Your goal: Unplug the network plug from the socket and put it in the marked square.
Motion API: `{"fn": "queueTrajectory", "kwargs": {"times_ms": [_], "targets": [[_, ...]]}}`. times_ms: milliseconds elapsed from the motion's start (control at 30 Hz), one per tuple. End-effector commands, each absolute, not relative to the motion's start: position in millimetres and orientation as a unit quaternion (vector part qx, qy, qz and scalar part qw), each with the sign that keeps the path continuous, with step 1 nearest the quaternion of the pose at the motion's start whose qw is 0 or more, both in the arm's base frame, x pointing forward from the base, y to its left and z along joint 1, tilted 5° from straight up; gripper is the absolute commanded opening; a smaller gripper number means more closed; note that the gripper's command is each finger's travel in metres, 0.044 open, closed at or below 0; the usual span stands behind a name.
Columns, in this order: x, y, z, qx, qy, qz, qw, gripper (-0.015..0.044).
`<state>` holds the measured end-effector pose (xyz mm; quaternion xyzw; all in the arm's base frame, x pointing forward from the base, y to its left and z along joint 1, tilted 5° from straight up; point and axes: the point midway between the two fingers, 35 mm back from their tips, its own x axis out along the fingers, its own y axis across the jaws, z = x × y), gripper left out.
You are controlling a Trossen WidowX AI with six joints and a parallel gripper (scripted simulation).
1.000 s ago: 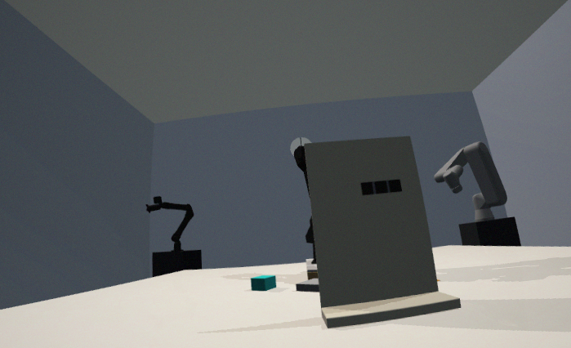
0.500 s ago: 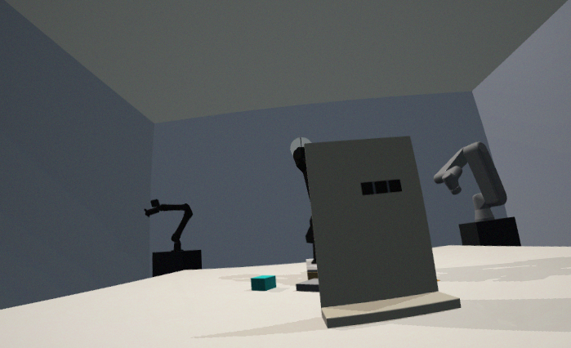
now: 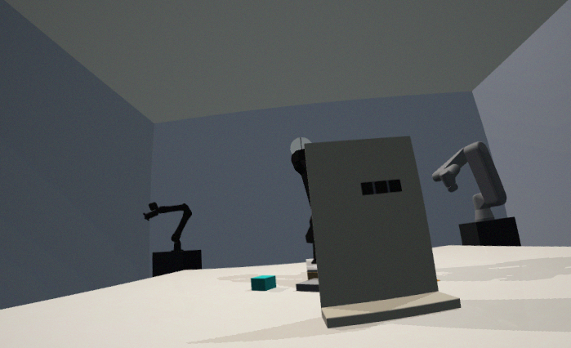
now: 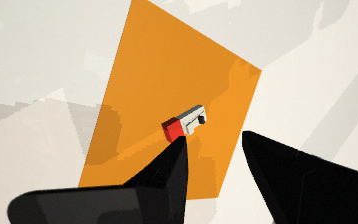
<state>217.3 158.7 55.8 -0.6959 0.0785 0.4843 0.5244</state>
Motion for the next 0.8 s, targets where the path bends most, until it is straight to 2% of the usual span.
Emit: {"fn": "queueTrajectory", "kwargs": {"times_ms": [0, 767], "targets": [[216, 158, 60, -0.696, 0.076, 0.483, 0.525, 0.0156], [213, 155, 84, -0.696, 0.077, 0.483, 0.525, 0.0156]]}}
